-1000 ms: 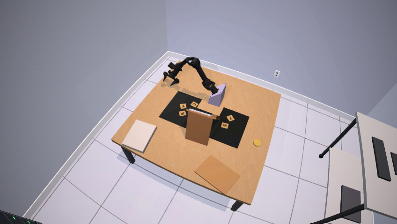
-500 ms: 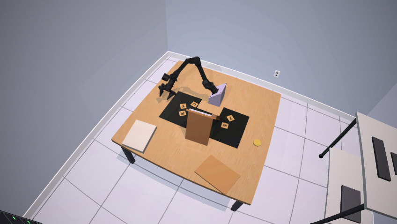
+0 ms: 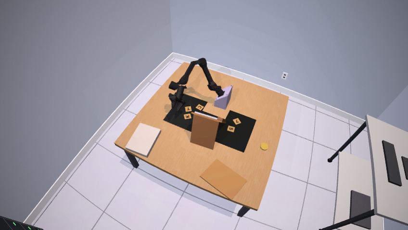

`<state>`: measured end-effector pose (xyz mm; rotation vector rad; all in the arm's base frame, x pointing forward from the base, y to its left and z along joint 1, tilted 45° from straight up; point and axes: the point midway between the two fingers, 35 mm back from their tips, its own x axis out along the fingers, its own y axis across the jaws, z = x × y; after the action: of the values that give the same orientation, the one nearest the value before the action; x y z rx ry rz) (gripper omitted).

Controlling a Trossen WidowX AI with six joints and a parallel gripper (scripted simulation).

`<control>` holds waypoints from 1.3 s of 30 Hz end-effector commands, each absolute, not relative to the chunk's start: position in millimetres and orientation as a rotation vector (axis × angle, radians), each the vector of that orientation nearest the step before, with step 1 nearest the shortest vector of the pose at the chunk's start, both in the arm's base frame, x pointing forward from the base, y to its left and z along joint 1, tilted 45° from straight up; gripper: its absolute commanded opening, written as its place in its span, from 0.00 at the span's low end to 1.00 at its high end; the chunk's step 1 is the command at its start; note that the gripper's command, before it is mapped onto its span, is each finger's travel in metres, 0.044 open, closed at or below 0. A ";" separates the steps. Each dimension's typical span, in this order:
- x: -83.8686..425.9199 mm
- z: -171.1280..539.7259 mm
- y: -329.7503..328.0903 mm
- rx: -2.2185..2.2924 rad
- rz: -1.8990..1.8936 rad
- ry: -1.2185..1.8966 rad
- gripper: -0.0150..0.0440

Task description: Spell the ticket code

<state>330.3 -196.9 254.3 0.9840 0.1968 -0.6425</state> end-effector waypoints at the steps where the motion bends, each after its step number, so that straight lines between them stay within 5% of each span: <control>1: 350.7 243.2 -151.1 0.901 -0.577 0.272 1.00; 18: 365.6 195.0 31.3 0.634 -0.299 0.501 1.00; 30: 252.9 62.6 75.1 -0.141 -0.316 0.707 1.00; 39: 193.8 36.6 55.9 -0.686 -0.246 0.601 1.00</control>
<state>201.2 60.7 36.6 -0.5849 0.6422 -0.2545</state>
